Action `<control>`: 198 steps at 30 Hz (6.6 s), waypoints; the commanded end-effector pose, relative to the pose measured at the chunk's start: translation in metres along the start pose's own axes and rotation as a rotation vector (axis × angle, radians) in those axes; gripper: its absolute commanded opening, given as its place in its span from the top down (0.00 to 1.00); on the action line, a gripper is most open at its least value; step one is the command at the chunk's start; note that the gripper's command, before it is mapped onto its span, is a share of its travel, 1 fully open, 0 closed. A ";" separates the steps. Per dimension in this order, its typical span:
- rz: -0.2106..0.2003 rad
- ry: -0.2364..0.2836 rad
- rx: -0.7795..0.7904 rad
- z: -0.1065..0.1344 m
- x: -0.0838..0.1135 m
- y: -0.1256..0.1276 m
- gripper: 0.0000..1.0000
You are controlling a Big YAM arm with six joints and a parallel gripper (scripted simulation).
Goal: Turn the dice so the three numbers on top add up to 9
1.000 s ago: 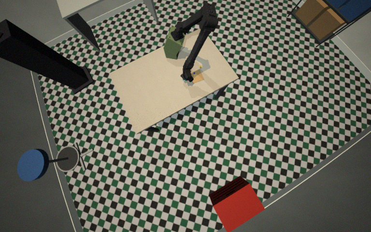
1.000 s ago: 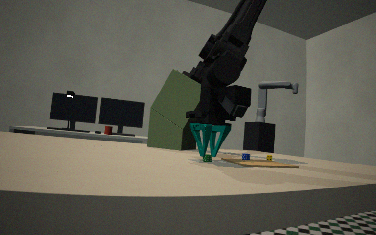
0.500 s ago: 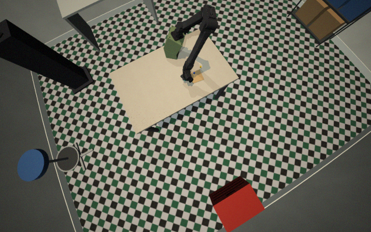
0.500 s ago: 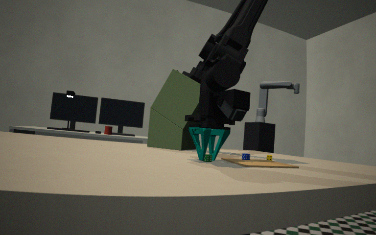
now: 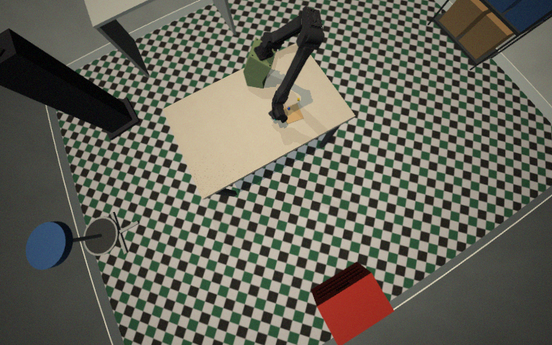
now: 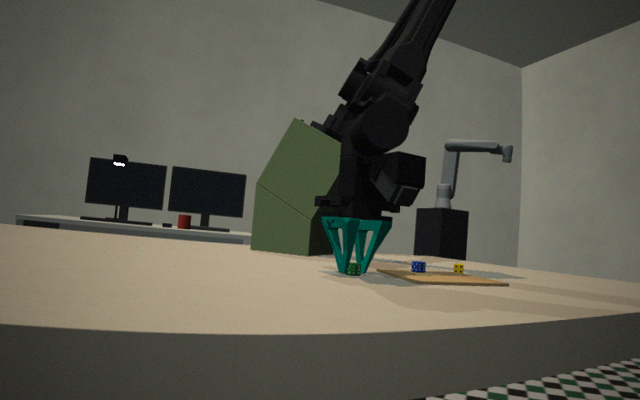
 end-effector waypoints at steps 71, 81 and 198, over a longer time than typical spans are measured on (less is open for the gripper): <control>0.019 -0.031 0.004 -0.010 0.084 -0.009 0.89; 0.006 -0.014 0.019 -0.008 0.106 0.000 0.89; 0.008 -0.031 -0.078 -0.059 0.015 0.116 0.89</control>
Point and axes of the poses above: the point where the finger pads meet when closed, its own x axis back along the fingers, its own y axis across the jaws, z = x × y, the point moved 3 cm from there along x, back along the fingers, and after that the axes turned 6 degrees about x, right-handed, at the moved point
